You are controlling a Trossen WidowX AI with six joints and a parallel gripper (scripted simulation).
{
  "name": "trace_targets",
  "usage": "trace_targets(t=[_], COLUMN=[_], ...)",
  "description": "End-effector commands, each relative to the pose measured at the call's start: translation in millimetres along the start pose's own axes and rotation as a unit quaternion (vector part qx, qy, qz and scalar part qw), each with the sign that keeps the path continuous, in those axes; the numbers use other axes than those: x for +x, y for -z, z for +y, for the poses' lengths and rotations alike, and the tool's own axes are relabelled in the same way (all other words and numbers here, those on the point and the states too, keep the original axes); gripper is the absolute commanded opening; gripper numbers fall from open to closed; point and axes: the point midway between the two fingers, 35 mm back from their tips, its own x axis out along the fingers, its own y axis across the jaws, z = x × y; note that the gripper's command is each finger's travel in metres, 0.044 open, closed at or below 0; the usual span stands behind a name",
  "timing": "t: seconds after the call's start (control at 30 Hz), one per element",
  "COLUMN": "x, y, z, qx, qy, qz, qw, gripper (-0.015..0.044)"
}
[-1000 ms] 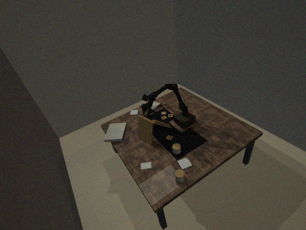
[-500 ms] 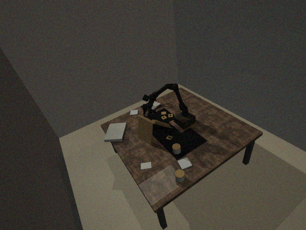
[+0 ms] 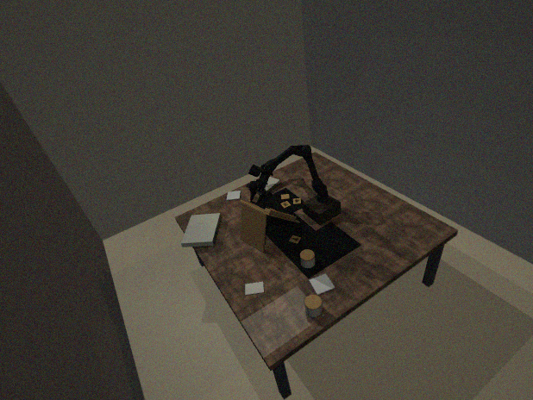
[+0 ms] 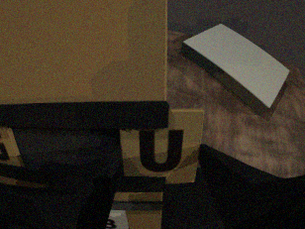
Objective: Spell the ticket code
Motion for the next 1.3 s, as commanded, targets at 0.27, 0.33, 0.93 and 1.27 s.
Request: trace_targets(t=[0.27, 0.33, 0.93, 1.27], x=[1, 1, 1, 1], y=[1, 1, 1, 0], z=[8, 9, 15, 20], qx=[0.002, 0.002, 0.002, 0.002], qy=[0.0, -0.001, -0.001, -0.001], qz=[0.001, 0.001, 0.001, 0.001], qw=[1.0, 1.0, 1.0, 1.0], gripper=[0.0, 0.0, 0.0, 0.0])
